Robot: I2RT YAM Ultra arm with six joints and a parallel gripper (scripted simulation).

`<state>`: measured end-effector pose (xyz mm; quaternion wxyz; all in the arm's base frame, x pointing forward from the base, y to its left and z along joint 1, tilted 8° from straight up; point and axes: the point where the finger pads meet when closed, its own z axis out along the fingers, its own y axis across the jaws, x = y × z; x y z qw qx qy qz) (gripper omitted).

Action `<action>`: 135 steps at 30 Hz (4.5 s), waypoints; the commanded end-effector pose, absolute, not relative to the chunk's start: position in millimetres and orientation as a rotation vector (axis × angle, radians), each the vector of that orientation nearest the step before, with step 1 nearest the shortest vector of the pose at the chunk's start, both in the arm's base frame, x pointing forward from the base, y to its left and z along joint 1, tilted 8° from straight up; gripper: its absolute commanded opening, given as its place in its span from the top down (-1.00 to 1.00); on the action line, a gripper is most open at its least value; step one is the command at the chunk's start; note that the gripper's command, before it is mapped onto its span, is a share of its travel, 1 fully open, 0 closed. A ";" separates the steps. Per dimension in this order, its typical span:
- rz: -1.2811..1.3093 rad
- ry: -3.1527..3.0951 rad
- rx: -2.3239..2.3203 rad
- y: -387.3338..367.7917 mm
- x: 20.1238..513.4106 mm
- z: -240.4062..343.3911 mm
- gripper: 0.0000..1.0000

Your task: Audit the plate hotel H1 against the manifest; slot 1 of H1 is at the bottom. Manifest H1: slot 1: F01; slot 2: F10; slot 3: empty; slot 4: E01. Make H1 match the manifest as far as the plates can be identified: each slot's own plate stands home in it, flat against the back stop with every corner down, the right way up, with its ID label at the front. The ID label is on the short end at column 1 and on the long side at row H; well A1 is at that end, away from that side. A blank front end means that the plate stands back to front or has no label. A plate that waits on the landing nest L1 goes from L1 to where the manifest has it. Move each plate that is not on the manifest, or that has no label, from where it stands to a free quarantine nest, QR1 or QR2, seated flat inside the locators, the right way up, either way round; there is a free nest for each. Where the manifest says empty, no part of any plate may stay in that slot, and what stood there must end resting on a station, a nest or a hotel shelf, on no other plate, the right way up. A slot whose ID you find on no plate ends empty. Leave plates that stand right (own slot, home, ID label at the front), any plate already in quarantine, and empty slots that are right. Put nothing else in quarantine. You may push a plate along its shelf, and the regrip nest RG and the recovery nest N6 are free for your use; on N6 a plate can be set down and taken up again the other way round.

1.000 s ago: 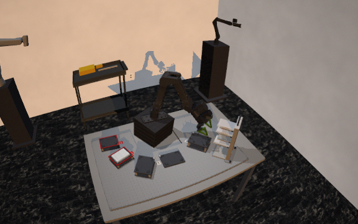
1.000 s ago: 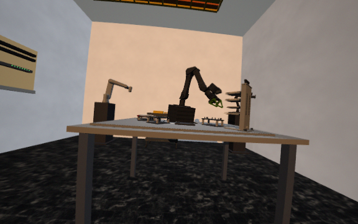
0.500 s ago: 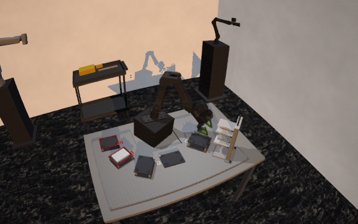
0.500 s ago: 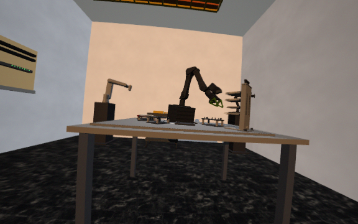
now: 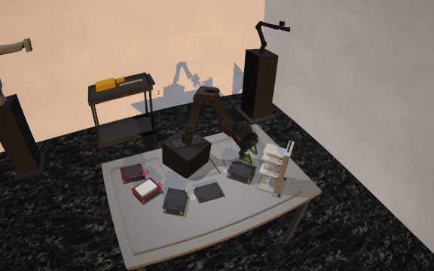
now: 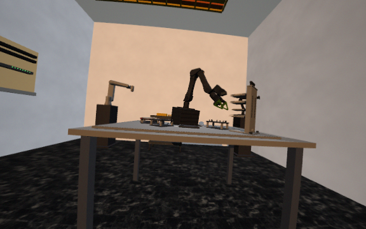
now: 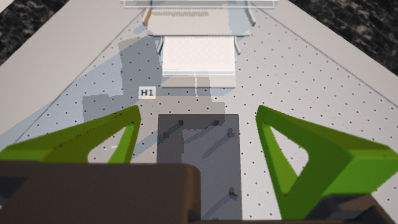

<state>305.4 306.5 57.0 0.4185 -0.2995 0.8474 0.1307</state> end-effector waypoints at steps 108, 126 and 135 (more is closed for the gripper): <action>0.337 2.109 -0.744 293.6 290.3 11.6 -1.00; 0.337 2.108 -0.744 300.1 298.7 8.2 -1.00; 0.337 2.108 -0.744 307.3 307.8 9.9 -1.00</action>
